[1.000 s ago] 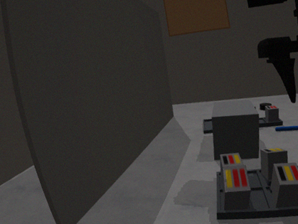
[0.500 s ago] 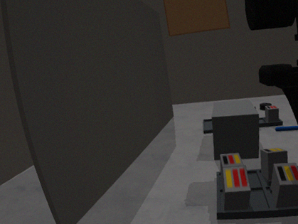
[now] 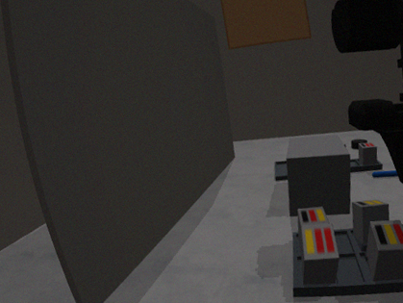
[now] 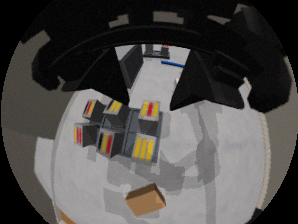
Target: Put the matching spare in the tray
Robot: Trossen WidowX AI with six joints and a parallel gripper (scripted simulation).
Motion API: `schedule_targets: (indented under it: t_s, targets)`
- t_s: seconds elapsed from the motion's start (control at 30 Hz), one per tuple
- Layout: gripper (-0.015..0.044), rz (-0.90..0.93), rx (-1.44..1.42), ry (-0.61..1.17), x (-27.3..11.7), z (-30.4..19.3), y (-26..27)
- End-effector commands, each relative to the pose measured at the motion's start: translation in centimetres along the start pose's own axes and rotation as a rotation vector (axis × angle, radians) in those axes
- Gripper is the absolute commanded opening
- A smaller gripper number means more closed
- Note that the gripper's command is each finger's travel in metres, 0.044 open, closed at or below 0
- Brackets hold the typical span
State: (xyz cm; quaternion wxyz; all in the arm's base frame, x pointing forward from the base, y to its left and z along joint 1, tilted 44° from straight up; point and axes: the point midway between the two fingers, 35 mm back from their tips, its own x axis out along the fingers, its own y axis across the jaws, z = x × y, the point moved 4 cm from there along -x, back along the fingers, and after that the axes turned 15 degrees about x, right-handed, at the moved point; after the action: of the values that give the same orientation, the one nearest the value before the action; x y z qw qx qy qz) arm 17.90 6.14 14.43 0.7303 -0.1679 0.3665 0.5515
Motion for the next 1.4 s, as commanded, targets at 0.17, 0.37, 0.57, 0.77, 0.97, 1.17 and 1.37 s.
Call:
schedule_targets:
  t_s: [0.17,0.37,0.57,0.77,0.97,1.17,1.37]
  targets:
    - [0.0300,0.001,0.006,0.008,1.5,-0.2,-0.2]
    - [0.0300,0.000,0.005,0.008,2.5,-0.1,-0.3]
    - [0.0300,0.000,0.005,0.008,3.5,-0.1,-0.3]
    - [0.0300,0.000,0.005,0.005,4.4,-0.1,-0.2]
    - [0.0300,0.001,0.006,0.002,5.4,-0.1,-0.1]
    - [0.0300,0.002,0.007,-0.003,6.3,0.0,0.1]
    - [0.0300,0.003,0.007,-0.006,6.7,0.0,0.2]
